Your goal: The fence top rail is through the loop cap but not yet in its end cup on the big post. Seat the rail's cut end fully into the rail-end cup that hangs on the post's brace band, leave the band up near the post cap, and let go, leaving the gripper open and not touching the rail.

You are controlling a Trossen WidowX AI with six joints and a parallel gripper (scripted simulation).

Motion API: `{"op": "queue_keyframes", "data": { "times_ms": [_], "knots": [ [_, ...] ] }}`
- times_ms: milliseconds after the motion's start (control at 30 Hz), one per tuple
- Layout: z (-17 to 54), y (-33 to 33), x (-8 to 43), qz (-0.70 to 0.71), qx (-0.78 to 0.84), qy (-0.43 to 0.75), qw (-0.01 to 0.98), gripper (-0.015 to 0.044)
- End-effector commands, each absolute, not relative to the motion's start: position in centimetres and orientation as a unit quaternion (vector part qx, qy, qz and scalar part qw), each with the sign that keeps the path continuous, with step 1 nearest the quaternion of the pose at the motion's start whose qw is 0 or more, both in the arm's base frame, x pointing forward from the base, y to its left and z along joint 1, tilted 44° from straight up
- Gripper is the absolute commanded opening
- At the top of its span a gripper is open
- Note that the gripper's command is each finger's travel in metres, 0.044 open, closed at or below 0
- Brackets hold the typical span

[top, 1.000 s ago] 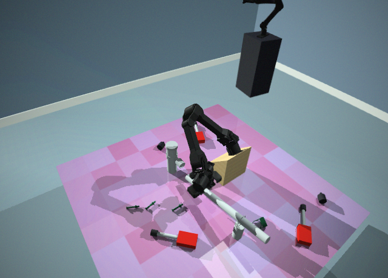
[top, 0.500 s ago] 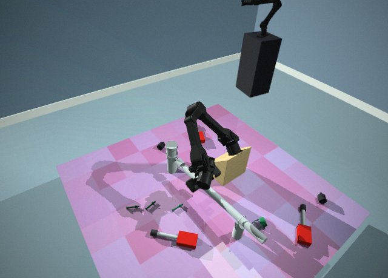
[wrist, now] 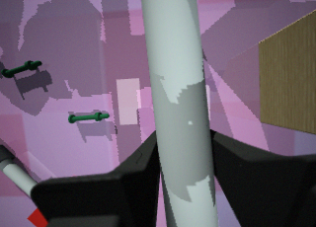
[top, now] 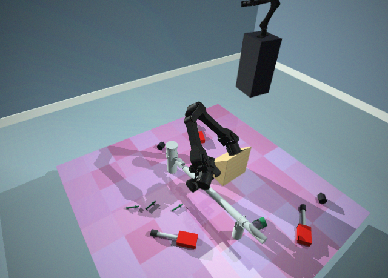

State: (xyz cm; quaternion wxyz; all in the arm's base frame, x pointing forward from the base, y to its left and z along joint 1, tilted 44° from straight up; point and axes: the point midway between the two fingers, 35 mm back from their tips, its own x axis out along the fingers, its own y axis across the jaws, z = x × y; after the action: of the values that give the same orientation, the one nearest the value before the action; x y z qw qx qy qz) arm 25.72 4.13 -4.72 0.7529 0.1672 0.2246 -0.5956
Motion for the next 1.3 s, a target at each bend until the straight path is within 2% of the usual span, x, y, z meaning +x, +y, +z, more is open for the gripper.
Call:
{"op": "queue_keyframes", "data": {
  "times_ms": [0, 1267],
  "knots": [
    [-4.5, 4.3, 25.9, -0.594, 0.167, 0.225, 0.754, 0.0000],
    [-2.8, 2.9, 26.5, -0.597, 0.163, 0.228, 0.752, 0.0000]
  ]
}}
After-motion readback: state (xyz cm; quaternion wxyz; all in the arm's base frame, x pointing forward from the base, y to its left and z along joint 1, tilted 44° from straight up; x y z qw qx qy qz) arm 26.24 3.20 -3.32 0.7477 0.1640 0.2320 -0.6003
